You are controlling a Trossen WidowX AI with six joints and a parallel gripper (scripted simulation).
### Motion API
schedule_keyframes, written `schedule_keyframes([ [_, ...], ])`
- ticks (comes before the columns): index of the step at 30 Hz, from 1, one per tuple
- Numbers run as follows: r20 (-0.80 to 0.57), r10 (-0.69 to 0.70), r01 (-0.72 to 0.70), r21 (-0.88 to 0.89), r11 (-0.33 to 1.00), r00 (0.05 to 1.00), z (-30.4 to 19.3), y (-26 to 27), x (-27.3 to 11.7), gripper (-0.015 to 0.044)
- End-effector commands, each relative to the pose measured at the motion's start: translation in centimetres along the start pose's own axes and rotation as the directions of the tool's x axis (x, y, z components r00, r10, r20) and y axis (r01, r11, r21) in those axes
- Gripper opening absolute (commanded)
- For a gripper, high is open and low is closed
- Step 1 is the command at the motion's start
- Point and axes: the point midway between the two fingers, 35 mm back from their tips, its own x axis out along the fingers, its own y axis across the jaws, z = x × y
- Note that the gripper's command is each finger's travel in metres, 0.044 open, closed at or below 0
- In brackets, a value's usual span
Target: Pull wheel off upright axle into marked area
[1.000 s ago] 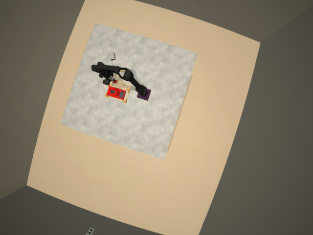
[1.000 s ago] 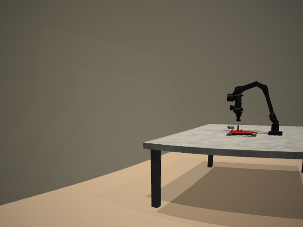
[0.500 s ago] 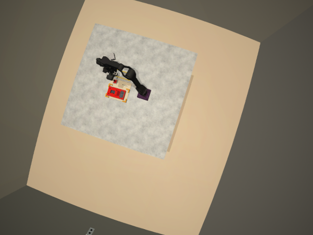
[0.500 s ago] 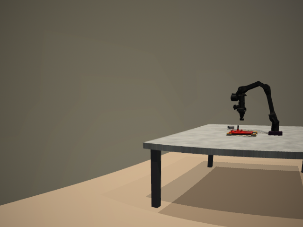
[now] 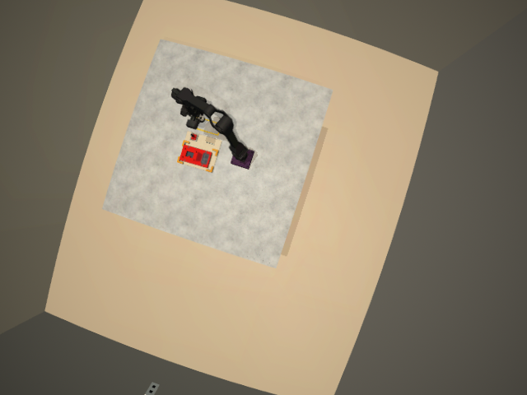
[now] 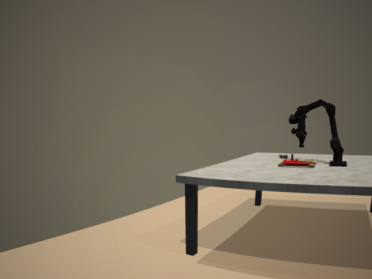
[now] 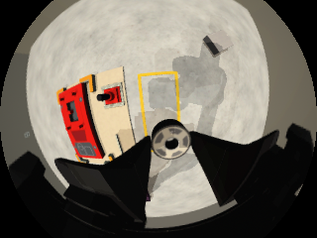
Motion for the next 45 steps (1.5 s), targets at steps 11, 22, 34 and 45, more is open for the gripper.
schedule_keyframes([
  [11,-0.007,0.008,-0.008,-0.008,1.000,1.000,-0.2,0.0,3.1,0.0000],
  [22,-0.007,0.008,-0.008,-0.008,1.000,1.000,-0.2,0.0,8.9,0.0000],
  [34,-0.006,0.002,-0.002,-0.003,1.000,1.000,-0.3,0.0,10.3,0.0053],
  [45,-0.006,0.003,-0.003,-0.004,1.000,1.000,-0.2,-0.1,9.1,0.0300],
])
